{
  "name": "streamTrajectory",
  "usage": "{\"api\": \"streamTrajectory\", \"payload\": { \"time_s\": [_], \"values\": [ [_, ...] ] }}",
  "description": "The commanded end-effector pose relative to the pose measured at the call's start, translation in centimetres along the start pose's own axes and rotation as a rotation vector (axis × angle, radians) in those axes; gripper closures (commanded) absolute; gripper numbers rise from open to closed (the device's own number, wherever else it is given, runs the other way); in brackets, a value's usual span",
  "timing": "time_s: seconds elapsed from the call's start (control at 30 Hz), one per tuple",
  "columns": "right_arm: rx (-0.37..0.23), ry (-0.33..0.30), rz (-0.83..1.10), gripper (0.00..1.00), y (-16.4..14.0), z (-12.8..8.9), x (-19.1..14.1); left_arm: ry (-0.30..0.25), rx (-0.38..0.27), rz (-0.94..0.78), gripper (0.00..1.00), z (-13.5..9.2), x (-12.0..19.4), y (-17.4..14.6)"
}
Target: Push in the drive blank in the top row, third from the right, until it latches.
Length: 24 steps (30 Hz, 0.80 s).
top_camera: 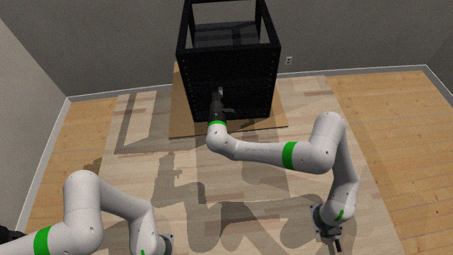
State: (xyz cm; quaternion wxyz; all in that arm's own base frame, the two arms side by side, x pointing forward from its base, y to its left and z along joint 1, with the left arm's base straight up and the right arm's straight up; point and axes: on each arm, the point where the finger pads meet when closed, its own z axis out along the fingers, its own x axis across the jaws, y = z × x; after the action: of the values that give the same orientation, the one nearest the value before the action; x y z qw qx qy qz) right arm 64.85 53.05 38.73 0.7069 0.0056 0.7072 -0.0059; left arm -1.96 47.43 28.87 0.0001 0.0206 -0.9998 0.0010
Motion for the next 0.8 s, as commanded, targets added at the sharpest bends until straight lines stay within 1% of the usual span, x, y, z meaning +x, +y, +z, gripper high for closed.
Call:
{"api": "streamTrajectory", "payload": {
  "time_s": [0.0,0.43,0.63,0.77],
  "values": [
    [0.0,-0.002,0.002,1.0,0.0,0.4,-0.2,0.0,-0.002,0.0,0.0,-0.1,0.0,0.0],
    [0.0,-0.002,0.002,1.0,0.0,0.5,-0.2,0.0,-0.002,0.0,0.0,-0.1,0.0,0.0],
    [0.0,-0.002,0.002,1.0,0.0,1.4,-0.2,0.0,-0.002,0.0,0.0,-0.1,0.0,0.0],
    [0.0,-0.002,0.002,1.0,0.0,1.5,-0.2,0.0,-0.002,0.0,0.0,-0.1,0.0,0.0]
  ]
}}
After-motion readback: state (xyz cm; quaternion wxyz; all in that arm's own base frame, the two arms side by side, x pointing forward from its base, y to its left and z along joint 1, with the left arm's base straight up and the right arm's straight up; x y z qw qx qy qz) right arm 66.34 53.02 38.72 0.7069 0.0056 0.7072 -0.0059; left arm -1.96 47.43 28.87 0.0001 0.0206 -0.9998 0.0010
